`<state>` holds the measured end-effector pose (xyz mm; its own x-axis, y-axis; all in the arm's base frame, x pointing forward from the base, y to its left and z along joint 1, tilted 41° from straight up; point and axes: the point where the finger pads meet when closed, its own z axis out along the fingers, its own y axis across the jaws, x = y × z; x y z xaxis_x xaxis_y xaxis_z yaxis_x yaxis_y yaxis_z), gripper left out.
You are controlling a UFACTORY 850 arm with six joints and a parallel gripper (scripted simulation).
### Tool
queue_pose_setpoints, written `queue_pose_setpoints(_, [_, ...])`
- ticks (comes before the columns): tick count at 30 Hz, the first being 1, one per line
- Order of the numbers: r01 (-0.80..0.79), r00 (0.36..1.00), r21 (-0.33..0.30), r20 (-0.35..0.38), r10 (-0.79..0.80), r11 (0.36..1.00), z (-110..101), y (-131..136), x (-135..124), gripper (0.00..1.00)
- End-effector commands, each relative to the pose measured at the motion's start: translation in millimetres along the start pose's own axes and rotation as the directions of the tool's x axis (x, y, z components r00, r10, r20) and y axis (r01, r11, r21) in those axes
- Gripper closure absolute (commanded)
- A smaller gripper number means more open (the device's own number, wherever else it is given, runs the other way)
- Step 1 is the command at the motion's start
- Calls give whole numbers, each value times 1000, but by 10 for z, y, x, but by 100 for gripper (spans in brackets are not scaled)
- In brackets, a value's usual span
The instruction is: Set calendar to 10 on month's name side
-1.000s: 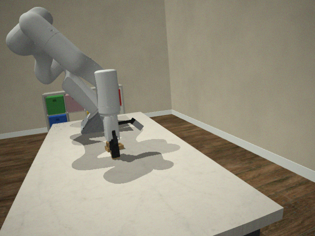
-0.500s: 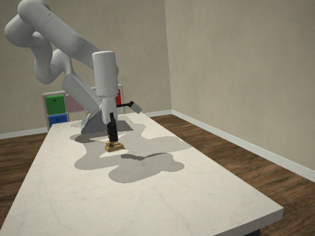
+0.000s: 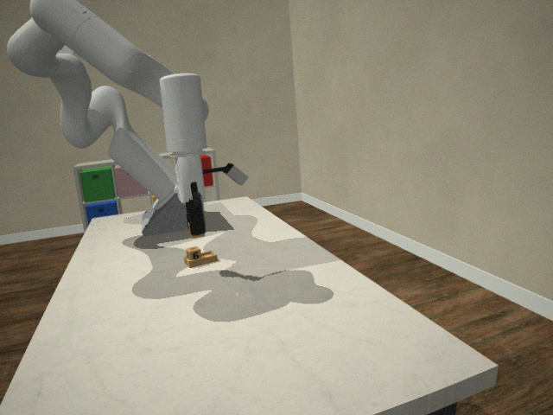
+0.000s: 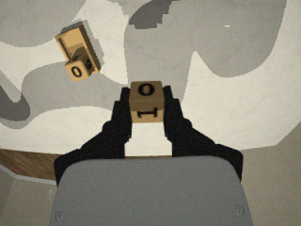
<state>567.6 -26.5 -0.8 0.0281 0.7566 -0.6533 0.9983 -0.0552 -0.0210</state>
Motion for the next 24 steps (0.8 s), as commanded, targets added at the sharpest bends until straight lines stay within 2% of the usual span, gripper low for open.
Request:
queue_pose_setpoints(1, [0, 1000, -2, -1, 0, 1000, -12, 9, 1, 73])
queue_pose_setpoints(7, [34, 999, -2, 0, -34, 999, -12, -5, -19, 73])
queue_pose_setpoints(14, [273, 962, -2, 2, -273, 962, -15, -107, -159, 73])
queue_pose_setpoints(20, [510, 860, -2, 3, -510, 860, -17, -223, -303, 73])
queue_pose_setpoints(22, [510, 860, -2, 3, -510, 860, -17, -223, -303, 73])
queue_pose_setpoints(23, [538, 843, -2, 3, -538, 843, -17, -239, -321, 73])
queue_pose_setpoints(24, [607, 795, -1, 4, -607, 795, -18, -278, -366, 73])
